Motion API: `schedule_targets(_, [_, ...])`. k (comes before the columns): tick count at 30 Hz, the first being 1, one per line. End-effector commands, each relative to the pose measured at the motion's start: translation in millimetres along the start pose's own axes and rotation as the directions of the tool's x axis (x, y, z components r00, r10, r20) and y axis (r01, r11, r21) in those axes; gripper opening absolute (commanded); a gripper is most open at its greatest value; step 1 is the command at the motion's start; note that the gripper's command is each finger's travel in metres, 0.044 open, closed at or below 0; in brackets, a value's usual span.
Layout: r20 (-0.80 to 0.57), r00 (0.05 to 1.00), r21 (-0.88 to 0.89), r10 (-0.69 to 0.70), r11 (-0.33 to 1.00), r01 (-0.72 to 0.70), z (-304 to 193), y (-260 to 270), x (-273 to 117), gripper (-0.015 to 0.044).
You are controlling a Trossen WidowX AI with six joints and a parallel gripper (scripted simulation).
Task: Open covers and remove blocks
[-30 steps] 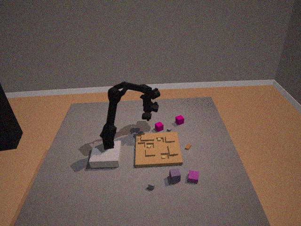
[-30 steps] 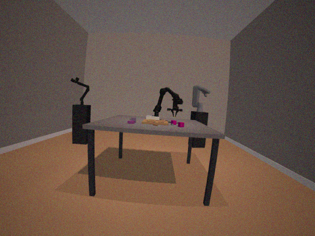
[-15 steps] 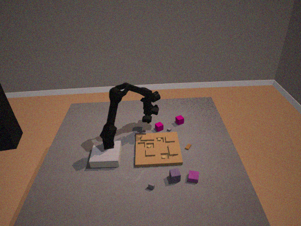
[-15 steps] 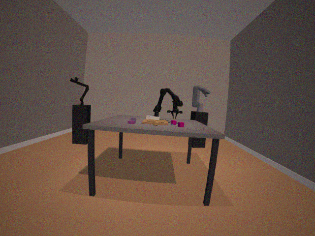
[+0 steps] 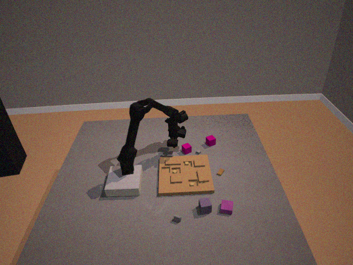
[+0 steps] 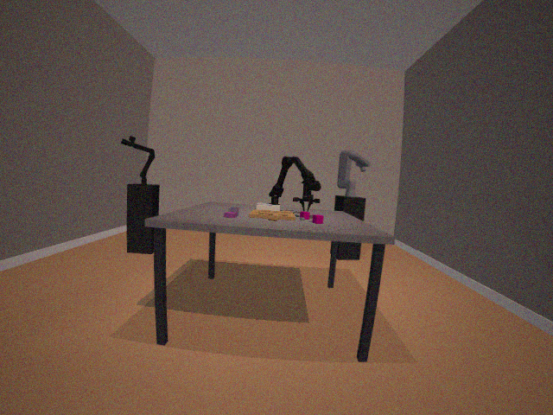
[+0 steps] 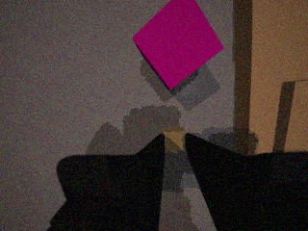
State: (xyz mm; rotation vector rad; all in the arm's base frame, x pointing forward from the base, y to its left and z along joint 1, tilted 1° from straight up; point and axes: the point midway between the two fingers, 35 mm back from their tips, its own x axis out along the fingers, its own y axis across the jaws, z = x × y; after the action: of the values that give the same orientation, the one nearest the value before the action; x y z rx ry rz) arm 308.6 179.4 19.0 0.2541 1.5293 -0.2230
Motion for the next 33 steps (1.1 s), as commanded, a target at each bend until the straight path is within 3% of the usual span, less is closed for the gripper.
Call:
schedule_targets(1, [-0.011, 1.000, 0.004, -0.009, 1.000, 0.009, -3.2, -2.9, 9.3, 0.0080])
schedule_targets(22, [-0.012, 1.000, 0.004, -0.009, 1.000, 0.009, -5.9, -5.5, 32.1, 0.0080])
schedule_targets(33, [-0.005, 1.000, 0.000, -0.006, 1.000, 0.006, -3.8, -3.9, 29.7, 0.0369])
